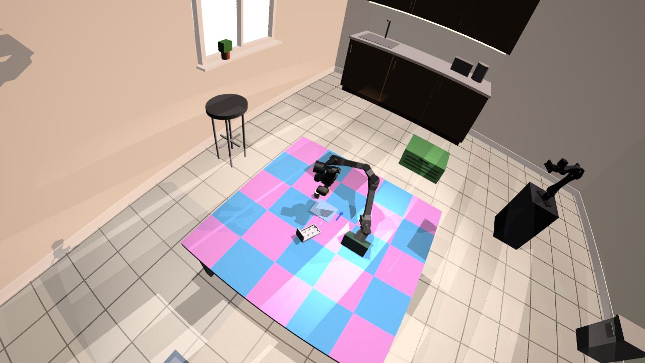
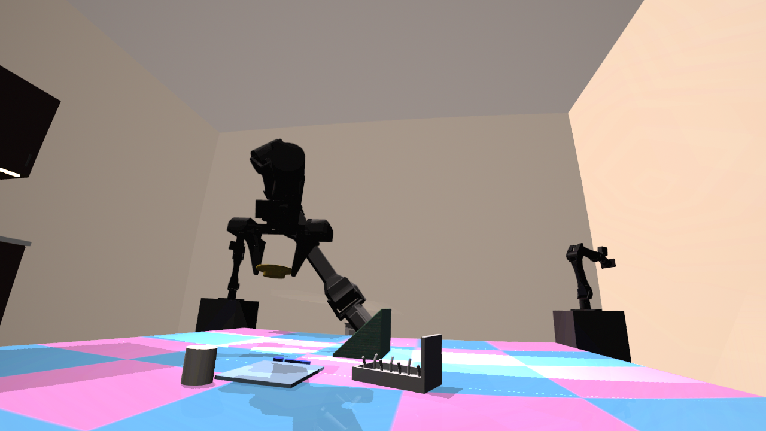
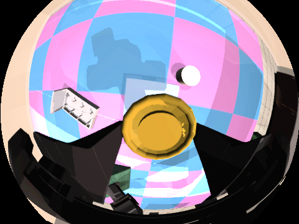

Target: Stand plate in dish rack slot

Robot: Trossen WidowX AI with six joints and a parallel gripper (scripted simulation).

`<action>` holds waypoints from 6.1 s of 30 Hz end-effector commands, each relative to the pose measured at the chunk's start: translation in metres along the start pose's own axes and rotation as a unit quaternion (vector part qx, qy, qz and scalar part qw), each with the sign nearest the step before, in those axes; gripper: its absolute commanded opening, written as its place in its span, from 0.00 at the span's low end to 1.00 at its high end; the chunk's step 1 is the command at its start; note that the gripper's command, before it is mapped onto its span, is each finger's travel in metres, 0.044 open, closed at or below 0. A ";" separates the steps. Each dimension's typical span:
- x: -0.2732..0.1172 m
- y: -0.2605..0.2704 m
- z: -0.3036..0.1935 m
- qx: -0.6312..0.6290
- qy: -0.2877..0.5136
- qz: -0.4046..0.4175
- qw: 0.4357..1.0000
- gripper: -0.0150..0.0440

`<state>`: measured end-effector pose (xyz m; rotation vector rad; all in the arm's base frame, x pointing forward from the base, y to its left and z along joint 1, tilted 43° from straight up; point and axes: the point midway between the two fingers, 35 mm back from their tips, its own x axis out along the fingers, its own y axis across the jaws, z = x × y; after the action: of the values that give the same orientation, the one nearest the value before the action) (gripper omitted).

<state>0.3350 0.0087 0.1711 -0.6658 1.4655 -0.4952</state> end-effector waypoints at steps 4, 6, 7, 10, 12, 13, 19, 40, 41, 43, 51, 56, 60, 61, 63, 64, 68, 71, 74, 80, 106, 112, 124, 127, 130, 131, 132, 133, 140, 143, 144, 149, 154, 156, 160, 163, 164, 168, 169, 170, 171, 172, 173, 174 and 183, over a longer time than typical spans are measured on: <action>-0.012 0.006 -0.001 0.009 -0.002 0.003 1.000 0.25; -0.013 0.023 -0.005 0.035 0.002 0.007 0.999 0.25; -0.014 0.032 -0.008 0.050 0.004 0.009 0.999 0.25; -0.015 0.059 -0.019 0.095 0.012 0.012 0.995 0.25; -0.016 0.075 -0.027 0.125 0.018 0.012 0.992 0.25; -0.016 0.083 -0.031 0.140 0.021 0.011 0.990 0.25; -0.017 0.126 -0.063 0.232 0.036 -0.002 0.972 0.25; 0.018 0.142 -0.076 0.157 0.110 0.076 0.978 0.25; 0.021 0.142 -0.076 0.149 0.114 0.085 0.979 0.25; 0.026 0.144 -0.077 0.132 0.122 0.102 0.978 0.25; 0.046 0.149 -0.080 0.067 0.139 0.176 0.972 0.25; 0.057 0.152 -0.081 0.027 0.139 0.225 0.964 0.25; 0.065 0.155 -0.082 -0.004 0.132 0.264 0.955 0.25; 0.067 0.155 -0.082 -0.011 0.129 0.274 0.953 0.25; 0.070 0.156 -0.082 -0.026 0.123 0.293 0.948 0.25; 0.072 0.157 -0.082 -0.034 0.119 0.302 0.945 0.25; 0.079 0.159 -0.083 -0.062 0.101 0.339 0.933 0.25; 0.084 0.160 -0.083 -0.083 0.084 0.365 0.924 0.25; 0.089 0.161 -0.083 -0.103 0.064 0.389 0.913 0.25; 0.097 0.162 -0.083 -0.142 0.016 0.432 0.890 0.25; 0.122 0.154 -0.082 -0.276 -0.281 0.497 0.773 0.25; 0.125 0.150 -0.082 -0.301 -0.358 0.477 0.744 0.25; 0.129 0.138 -0.086 -0.346 -0.504 0.396 0.685 0.25; 0.129 0.135 -0.088 -0.357 -0.537 0.368 0.670 0.25; 0.130 0.133 -0.088 -0.362 -0.553 0.353 0.662 0.25; 0.130 0.133 -0.088 -0.362 -0.553 0.353 0.662 0.25; 0.130 0.133 -0.088 -0.362 -0.553 0.353 0.662 0.25; 0.130 0.133 -0.088 -0.362 -0.553 0.353 0.662 0.25; 0.130 0.134 -0.088 -0.362 -0.553 0.353 0.662 0.25; 0.130 0.139 -0.084 -0.362 -0.551 0.354 0.664 0.25; 0.130 0.142 -0.082 -0.362 -0.550 0.354 0.664 0.25; 0.130 0.145 -0.079 -0.361 -0.549 0.354 0.665 0.25; 0.131 0.155 -0.073 -0.362 -0.552 0.352 0.664 0.25; 0.131 0.155 -0.072 -0.362 -0.552 0.352 0.664 0.25; 0.131 0.156 -0.072 -0.362 -0.552 0.352 0.664 0.25; 0.131 0.164 -0.067 -0.362 -0.553 0.352 0.663 0.25; 0.131 0.166 -0.066 -0.362 -0.553 0.351 0.663 0.25; 0.131 0.166 -0.066 -0.362 -0.553 0.351 0.663 0.25; 0.131 0.166 -0.066 -0.362 -0.553 0.351 0.663 0.25; 0.133 0.166 -0.066 -0.362 -0.553 0.351 0.663 0.25; 0.138 0.167 -0.066 -0.362 -0.554 0.351 0.663 0.25; 0.145 0.168 -0.066 -0.362 -0.554 0.351 0.662 0.25; 0.149 0.169 -0.066 -0.362 -0.554 0.351 0.662 0.25; 0.151 0.169 -0.066 -0.362 -0.554 0.351 0.662 0.25; 0.147 0.169 -0.069 -0.362 -0.549 0.354 0.665 0.25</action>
<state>0.2610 0.0252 -0.0505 -0.7158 0.5396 1.0560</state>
